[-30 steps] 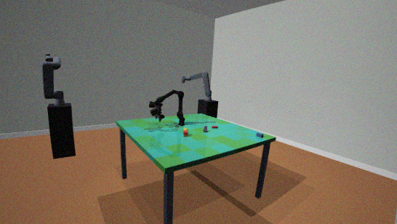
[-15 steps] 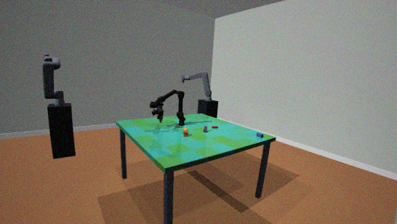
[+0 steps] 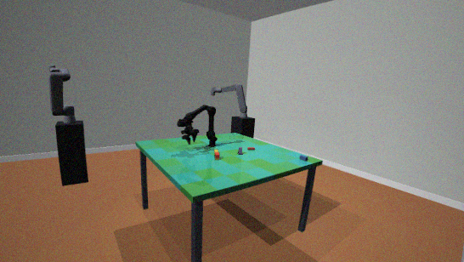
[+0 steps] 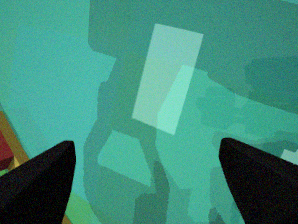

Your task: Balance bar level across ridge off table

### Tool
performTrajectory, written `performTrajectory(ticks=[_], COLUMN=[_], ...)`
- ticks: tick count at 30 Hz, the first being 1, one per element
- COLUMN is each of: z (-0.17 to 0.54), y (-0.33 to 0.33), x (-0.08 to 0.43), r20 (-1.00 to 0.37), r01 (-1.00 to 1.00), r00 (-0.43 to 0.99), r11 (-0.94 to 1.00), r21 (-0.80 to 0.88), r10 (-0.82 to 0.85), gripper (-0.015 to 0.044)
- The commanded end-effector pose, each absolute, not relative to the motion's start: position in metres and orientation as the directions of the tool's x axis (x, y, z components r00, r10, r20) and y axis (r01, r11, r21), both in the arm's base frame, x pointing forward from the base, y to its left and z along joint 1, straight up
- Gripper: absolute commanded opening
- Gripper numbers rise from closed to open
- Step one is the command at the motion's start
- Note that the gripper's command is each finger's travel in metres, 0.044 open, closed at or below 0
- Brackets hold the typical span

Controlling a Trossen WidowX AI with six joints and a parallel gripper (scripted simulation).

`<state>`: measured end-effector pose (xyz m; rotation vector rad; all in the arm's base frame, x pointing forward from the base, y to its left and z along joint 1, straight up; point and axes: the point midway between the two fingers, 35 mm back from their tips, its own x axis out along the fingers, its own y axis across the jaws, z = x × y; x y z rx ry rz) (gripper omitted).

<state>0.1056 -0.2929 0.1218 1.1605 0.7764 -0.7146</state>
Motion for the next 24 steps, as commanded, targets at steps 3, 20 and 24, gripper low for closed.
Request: performTrajectory(ticks=[3, 20, 24], z=[0.124, 0.126, 0.127], y=[-0.285, -0.265, -0.259], x=[0.126, 0.165, 0.174], r20=[-0.853, -0.899, -0.909], r01=[0.759, 0.346, 0.211], r00=[0.520, 0.438, 0.416], r11=[0.487, 0.919, 0.968], r21=[0.433, 0.190, 0.133], r10=[-0.052, 0.021, 0.034], gripper=[0.0315, 0.0315, 0.0315])
